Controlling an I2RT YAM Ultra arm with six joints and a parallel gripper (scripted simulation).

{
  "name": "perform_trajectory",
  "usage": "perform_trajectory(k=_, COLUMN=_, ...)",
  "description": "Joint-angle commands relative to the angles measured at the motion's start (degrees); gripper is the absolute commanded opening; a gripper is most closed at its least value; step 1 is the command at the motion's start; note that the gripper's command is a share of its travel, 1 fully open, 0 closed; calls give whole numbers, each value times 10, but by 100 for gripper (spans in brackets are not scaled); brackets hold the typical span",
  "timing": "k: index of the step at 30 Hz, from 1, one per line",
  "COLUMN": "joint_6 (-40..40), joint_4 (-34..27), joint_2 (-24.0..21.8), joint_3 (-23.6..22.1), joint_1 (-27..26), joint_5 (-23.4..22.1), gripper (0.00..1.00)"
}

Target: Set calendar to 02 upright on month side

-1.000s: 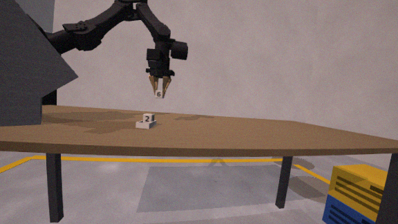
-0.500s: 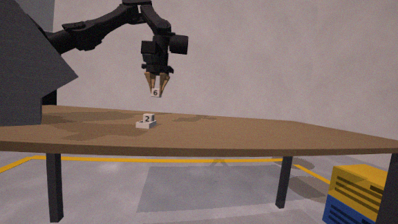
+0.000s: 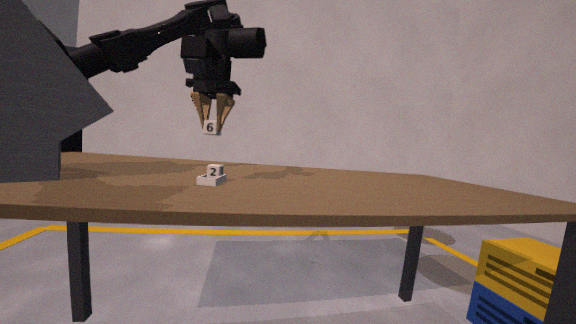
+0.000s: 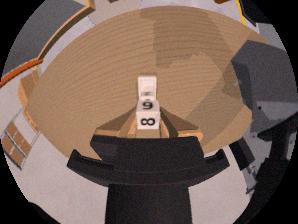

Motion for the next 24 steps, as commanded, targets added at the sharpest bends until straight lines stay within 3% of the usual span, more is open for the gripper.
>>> perform_trajectory(k=1, joint_6=-6, joint_4=0, joint_2=-3, joint_3=2, joint_1=-2, joint_5=0, gripper=26)
perform_trajectory(k=15, joint_6=20, joint_4=42, joint_2=9, joint_3=-9, joint_1=18, joint_5=8, gripper=26)
perform_trajectory(k=24, joint_6=72, joint_4=130, joint_2=43, joint_3=-27, joint_1=59, joint_5=26, gripper=26)
